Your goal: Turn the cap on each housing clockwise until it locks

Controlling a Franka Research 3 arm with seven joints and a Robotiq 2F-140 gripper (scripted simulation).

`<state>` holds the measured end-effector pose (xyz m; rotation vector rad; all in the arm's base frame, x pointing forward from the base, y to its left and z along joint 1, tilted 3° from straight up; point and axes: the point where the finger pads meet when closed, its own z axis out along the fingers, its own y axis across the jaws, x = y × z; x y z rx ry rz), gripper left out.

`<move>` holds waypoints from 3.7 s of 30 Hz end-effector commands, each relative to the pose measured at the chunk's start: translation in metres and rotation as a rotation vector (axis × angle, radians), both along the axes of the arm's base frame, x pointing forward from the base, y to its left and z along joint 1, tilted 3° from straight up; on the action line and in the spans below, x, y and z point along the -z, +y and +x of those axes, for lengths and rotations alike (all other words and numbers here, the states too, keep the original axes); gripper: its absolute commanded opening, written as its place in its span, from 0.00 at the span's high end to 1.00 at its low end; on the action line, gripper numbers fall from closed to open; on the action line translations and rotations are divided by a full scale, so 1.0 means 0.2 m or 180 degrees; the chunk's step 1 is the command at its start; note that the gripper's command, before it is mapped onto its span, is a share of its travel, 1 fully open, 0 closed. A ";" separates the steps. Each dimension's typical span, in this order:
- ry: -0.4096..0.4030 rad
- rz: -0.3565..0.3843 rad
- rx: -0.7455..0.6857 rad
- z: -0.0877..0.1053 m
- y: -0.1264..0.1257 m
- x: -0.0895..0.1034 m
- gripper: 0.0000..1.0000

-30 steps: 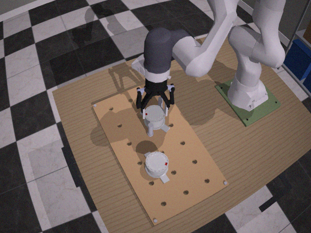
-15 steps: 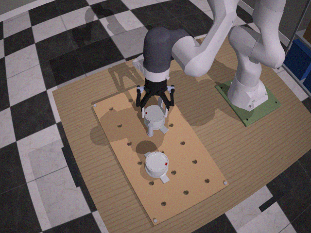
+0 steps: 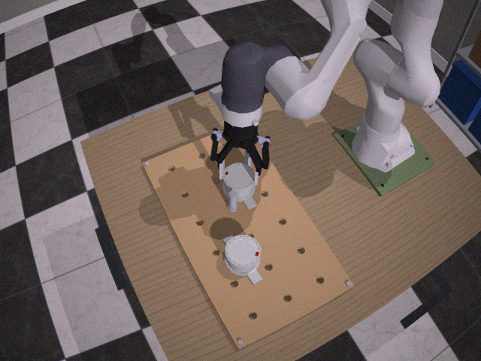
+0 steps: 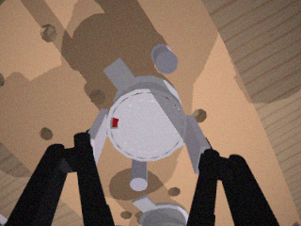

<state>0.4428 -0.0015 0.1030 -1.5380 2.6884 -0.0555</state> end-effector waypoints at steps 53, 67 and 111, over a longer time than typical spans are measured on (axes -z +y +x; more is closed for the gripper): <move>-0.0021 0.0061 0.1603 -0.01 0.00 0.01 0.90; -0.0021 0.0061 0.1603 -0.01 0.00 0.01 0.90; -0.0021 0.0061 0.1603 -0.01 0.00 0.00 0.22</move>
